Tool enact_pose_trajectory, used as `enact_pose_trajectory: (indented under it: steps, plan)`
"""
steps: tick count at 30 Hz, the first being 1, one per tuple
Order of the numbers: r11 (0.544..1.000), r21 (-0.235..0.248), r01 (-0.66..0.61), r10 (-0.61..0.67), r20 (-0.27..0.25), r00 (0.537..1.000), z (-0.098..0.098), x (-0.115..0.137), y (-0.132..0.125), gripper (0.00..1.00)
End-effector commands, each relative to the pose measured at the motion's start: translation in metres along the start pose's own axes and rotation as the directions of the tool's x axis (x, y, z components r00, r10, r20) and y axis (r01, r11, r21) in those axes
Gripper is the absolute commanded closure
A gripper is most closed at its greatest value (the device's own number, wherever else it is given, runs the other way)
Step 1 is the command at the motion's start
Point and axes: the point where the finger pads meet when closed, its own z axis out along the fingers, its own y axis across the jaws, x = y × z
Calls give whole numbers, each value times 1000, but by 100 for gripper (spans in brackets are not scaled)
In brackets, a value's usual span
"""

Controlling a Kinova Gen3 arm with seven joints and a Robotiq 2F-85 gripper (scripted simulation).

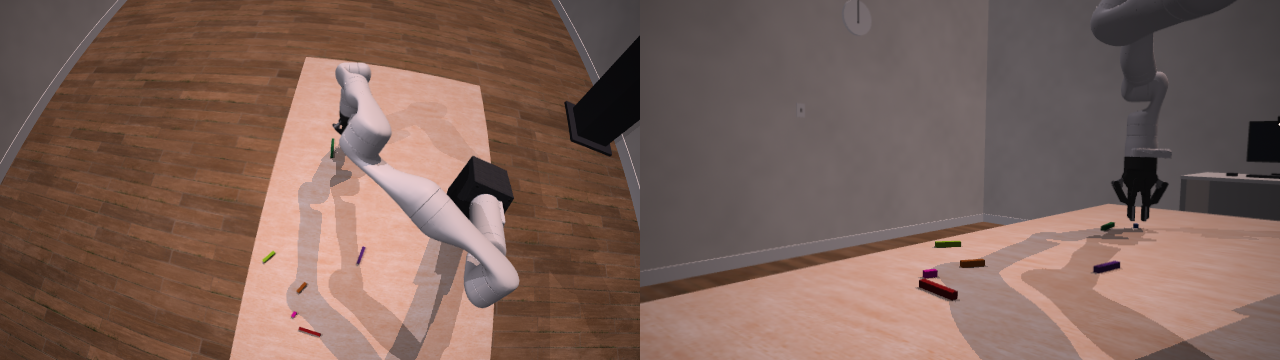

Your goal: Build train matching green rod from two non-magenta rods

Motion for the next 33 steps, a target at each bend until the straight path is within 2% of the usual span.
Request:
enact_pose_trajectory:
  steps: [1,33]
  plan:
    - [1000,-5,-7,7,9,1000,1,-3,3,76]
    - [1000,-6,-3,3,10,1000,0,-9,6,76]
